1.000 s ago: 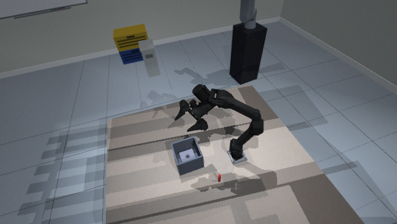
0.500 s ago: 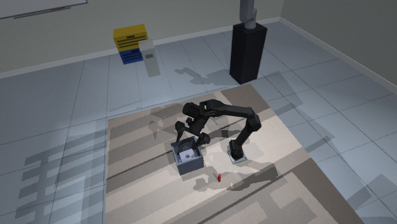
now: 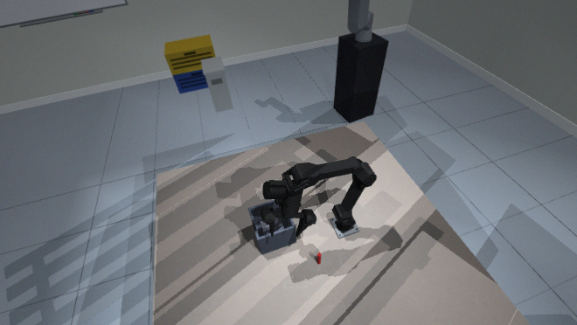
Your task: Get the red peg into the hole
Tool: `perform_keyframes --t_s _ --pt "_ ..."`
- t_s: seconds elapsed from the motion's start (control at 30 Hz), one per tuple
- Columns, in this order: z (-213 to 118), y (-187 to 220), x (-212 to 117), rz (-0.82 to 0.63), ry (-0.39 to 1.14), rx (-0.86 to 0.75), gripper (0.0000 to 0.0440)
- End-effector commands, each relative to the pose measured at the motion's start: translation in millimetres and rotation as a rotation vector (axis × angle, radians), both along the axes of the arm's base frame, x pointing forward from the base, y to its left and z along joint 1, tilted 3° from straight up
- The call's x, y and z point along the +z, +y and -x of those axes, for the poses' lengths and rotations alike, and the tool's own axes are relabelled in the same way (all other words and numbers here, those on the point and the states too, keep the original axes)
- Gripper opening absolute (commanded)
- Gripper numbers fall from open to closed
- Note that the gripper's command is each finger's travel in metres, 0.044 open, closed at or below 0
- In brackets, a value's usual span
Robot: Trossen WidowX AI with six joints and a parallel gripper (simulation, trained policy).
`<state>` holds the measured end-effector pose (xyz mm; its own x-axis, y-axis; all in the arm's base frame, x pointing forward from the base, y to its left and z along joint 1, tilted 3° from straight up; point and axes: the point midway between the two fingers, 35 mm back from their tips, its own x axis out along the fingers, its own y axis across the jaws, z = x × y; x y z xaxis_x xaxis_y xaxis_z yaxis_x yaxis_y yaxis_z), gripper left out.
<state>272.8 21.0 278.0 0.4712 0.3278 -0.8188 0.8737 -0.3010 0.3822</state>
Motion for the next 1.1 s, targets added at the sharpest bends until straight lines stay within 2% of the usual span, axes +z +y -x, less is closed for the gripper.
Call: perform_keyframes --t_s 0.0,0.5,1.07 --pt "7 13 -21 0.01 0.085 0.047 0.044" --pt "50 56 -80 0.104 0.322 0.274 0.044" --pt "89 71 -129 0.198 0.452 0.427 0.044"
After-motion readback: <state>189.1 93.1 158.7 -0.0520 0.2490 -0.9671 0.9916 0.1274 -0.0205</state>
